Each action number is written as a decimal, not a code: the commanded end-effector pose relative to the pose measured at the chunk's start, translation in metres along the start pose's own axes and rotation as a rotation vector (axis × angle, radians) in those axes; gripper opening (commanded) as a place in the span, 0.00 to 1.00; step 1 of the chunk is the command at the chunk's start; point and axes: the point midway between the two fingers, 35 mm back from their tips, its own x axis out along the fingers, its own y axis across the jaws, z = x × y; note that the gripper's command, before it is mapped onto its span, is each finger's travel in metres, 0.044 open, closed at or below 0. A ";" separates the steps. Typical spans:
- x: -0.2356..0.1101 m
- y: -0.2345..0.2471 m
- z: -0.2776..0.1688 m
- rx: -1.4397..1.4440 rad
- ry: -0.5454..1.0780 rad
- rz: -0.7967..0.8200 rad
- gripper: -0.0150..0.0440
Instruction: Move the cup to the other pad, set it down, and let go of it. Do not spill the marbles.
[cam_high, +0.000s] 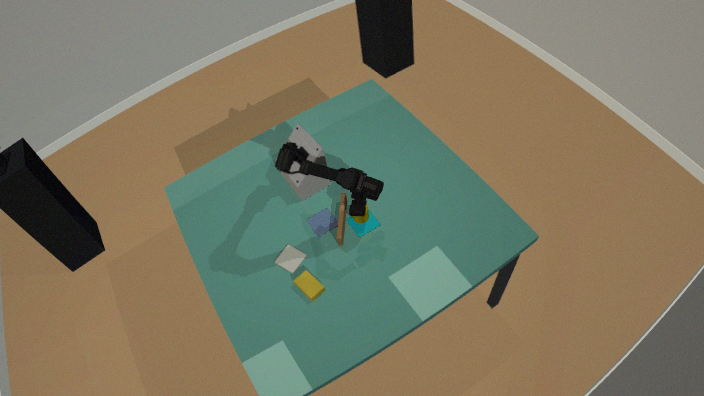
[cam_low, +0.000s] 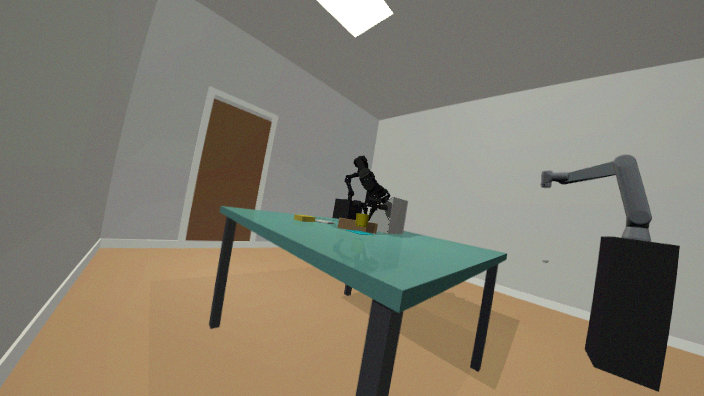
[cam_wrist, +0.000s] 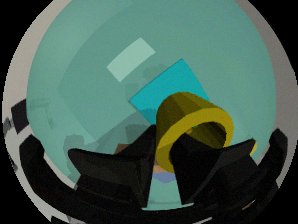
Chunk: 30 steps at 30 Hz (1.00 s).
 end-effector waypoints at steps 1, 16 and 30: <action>0.008 0.000 0.000 -0.004 0.000 -0.006 0.25; 0.026 0.000 0.000 0.000 0.003 0.000 0.25; 0.026 0.000 0.000 0.000 0.003 0.000 0.39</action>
